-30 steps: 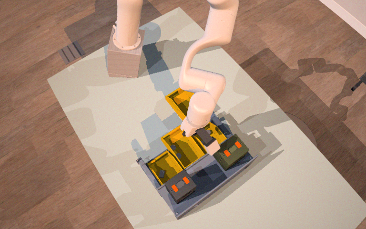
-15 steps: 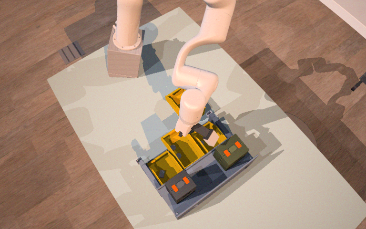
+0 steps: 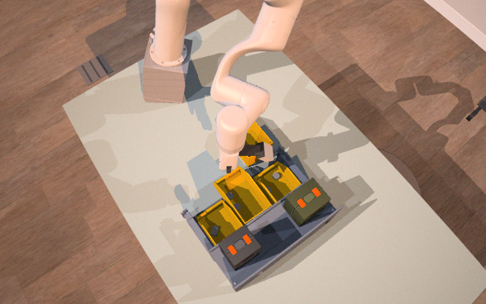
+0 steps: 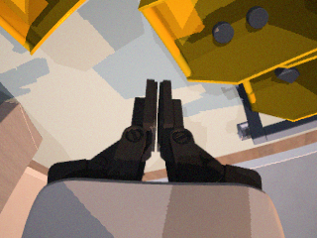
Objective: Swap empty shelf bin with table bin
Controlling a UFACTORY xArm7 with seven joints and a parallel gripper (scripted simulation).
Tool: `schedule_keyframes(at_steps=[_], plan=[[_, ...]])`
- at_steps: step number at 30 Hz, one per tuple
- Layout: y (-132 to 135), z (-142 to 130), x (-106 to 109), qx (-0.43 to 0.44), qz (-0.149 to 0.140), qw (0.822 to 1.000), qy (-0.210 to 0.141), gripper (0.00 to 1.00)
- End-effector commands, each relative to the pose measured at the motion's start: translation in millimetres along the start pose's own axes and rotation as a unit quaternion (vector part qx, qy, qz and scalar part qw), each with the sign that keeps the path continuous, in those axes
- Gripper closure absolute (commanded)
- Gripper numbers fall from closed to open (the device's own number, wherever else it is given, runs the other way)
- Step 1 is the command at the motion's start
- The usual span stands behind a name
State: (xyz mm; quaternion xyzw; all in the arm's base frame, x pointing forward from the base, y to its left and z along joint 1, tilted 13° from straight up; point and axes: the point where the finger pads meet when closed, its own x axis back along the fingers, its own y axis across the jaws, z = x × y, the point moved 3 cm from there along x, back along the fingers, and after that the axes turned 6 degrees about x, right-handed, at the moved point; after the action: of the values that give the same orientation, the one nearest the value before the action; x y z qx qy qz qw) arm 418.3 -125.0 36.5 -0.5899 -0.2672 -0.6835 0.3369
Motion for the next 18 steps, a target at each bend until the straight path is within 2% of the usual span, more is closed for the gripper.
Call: schedule_keyframes(at_steps=[1, 5, 11, 18], plan=[[-13.5, -14.2, -3.2, 0.136, -0.024, 0.99, 0.016, 1.0], [-22.9, -22.0, -6.5, 0.202, -0.027, 0.979, 0.013, 1.0], [-27.6, -26.3, -8.0, 0.31, -0.042, 0.95, 0.019, 1.0], [-27.7, -26.3, -8.0, 0.31, -0.042, 0.95, 0.019, 1.0]])
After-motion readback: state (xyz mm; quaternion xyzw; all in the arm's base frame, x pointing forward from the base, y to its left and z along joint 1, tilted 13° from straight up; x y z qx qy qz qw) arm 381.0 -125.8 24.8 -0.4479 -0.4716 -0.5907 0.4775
